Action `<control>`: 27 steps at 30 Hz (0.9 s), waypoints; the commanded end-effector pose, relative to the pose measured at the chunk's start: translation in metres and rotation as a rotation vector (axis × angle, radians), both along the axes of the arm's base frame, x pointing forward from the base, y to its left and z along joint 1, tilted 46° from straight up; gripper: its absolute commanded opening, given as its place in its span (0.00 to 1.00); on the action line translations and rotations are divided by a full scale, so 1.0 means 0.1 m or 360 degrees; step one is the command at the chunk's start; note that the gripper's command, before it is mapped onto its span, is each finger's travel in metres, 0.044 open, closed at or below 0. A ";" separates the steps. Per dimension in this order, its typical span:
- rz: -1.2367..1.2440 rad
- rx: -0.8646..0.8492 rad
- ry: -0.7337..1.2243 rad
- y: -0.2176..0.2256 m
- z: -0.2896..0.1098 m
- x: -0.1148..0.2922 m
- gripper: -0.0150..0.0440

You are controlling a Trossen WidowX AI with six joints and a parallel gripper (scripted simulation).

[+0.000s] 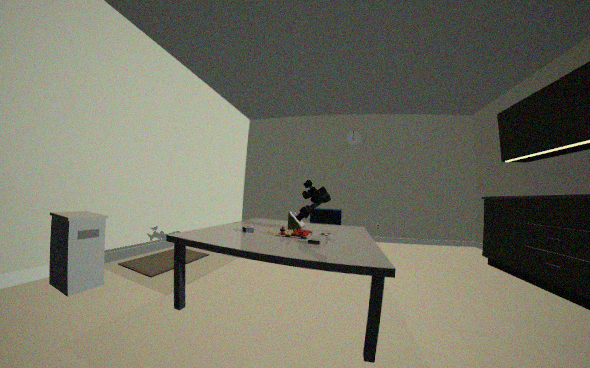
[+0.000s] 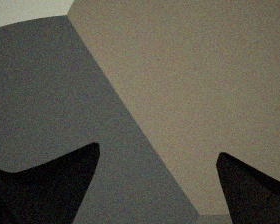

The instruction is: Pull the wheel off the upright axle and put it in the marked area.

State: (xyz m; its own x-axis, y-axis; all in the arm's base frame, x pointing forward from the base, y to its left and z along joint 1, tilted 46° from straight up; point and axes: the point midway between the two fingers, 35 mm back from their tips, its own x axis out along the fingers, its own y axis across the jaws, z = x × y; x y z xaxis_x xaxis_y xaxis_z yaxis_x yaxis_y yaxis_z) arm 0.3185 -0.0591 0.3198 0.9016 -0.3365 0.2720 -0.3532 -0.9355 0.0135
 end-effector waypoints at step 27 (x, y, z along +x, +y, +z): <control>0.2284 -0.1408 0.1938 0.22 -2.90 0.60 0.76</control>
State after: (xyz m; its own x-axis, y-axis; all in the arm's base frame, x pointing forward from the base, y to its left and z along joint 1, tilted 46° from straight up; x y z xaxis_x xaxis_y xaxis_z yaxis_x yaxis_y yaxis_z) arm 0.4004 -0.0468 0.0649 0.4384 0.2274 -0.8695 0.8708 -0.3470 0.3483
